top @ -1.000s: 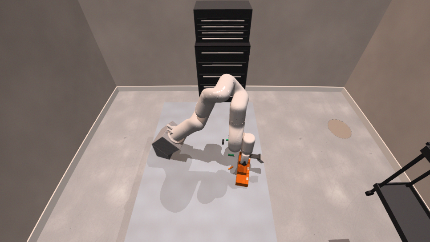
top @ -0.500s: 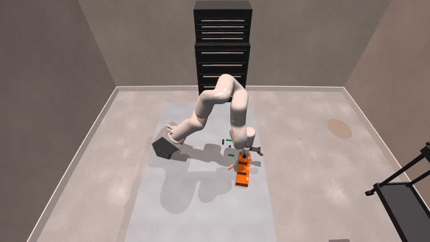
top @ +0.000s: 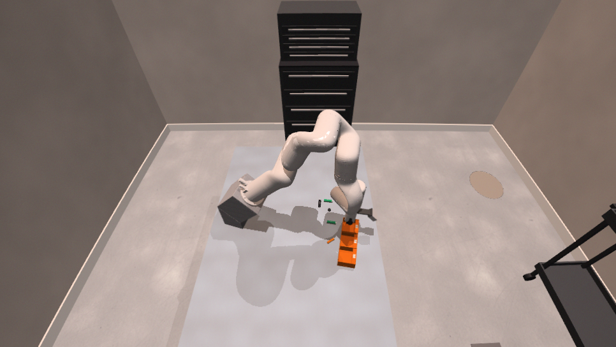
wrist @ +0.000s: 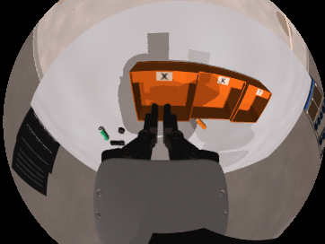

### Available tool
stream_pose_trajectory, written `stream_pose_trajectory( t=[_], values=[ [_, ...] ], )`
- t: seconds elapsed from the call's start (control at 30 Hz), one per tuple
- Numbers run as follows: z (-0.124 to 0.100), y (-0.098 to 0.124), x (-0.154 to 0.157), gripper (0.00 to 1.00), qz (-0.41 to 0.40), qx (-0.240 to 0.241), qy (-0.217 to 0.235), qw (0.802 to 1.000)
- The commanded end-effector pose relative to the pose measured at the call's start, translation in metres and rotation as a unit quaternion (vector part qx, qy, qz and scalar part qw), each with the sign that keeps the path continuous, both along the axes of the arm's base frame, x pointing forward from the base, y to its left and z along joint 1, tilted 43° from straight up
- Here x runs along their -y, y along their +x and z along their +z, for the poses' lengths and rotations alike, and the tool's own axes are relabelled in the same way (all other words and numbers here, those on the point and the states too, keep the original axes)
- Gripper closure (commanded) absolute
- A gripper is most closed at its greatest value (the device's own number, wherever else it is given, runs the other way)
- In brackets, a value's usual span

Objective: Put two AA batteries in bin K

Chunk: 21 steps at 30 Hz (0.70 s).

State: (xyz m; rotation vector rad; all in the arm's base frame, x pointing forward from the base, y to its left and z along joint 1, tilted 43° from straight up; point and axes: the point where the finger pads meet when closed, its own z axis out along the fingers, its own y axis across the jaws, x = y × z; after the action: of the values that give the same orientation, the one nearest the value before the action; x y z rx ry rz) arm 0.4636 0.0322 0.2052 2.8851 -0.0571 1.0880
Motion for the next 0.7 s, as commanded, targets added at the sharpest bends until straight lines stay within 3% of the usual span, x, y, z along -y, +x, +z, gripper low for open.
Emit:
stream_pose_trajectory(
  t=[0.0,0.67],
  values=[
    [-0.006,0.009,0.0,0.93,-0.006,0.01,-0.006,1.0],
    [-0.032,0.032,0.003,0.93,-0.006,0.01,-0.006,1.0]
  ],
)
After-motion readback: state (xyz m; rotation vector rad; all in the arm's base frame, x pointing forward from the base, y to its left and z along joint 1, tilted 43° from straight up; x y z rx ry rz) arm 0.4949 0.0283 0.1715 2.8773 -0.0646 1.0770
